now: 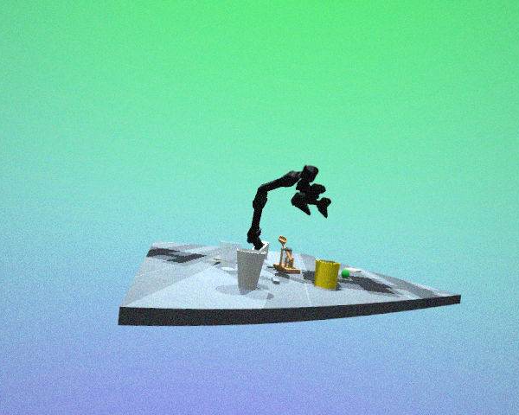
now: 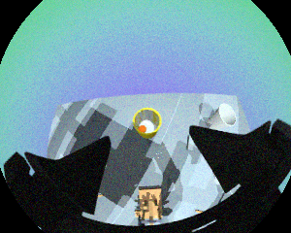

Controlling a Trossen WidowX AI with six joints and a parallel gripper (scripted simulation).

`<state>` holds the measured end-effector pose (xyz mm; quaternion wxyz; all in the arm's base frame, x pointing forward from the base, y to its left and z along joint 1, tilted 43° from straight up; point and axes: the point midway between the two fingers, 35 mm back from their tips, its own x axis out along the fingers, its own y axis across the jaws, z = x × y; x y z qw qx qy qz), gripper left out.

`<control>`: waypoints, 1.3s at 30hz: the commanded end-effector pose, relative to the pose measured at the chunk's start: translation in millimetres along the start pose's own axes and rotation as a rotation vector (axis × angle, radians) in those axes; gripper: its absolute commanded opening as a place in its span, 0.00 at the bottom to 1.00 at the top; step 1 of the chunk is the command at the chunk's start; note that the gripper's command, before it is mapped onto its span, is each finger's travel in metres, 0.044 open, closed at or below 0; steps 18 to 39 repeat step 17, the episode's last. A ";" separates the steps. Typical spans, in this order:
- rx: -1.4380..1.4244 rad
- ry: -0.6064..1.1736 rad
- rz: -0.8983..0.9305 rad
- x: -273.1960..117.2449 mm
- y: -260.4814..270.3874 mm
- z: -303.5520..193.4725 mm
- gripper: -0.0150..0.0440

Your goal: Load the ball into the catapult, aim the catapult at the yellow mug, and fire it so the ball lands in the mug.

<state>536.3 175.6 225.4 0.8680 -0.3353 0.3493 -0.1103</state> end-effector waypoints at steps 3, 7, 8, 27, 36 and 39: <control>0.000 0.000 0.000 0.0 0.0 0.0 1.00; 0.000 0.000 0.000 0.0 0.0 0.0 1.00; 0.000 0.000 0.000 0.0 0.0 0.0 1.00; 0.000 0.000 0.000 0.0 0.0 0.0 1.00; 0.000 0.000 0.000 0.0 0.0 0.0 1.00; 0.000 0.000 0.000 0.0 0.0 0.0 1.00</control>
